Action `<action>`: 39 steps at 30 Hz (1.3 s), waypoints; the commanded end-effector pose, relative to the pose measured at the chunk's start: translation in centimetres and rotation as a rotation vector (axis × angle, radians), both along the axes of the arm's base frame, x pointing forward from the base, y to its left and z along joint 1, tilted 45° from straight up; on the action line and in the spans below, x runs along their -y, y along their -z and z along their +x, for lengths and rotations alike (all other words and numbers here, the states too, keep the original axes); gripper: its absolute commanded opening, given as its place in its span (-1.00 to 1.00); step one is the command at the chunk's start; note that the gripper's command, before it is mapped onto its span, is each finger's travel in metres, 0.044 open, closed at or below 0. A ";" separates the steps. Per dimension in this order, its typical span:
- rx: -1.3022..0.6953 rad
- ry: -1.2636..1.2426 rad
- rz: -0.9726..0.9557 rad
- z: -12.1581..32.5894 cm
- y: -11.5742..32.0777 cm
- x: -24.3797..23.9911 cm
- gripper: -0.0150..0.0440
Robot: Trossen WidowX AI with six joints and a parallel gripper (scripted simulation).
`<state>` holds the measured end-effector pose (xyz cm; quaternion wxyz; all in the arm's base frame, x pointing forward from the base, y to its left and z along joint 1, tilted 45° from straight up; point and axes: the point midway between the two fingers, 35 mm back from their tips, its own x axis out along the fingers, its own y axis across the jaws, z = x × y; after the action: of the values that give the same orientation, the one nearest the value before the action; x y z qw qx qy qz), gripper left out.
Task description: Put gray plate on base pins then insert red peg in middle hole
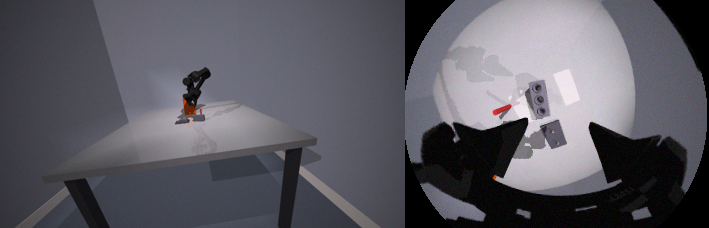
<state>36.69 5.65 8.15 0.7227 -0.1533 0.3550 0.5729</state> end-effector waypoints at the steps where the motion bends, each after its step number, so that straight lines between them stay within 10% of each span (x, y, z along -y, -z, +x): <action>1: 0.026 -0.252 -0.025 -2.2 -0.2 -3.6 1.00; 39: 0.026 -0.254 -0.022 -2.8 4.4 -9.1 1.00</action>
<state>34.03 14.29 4.22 0.6465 -0.2160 0.3281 0.6540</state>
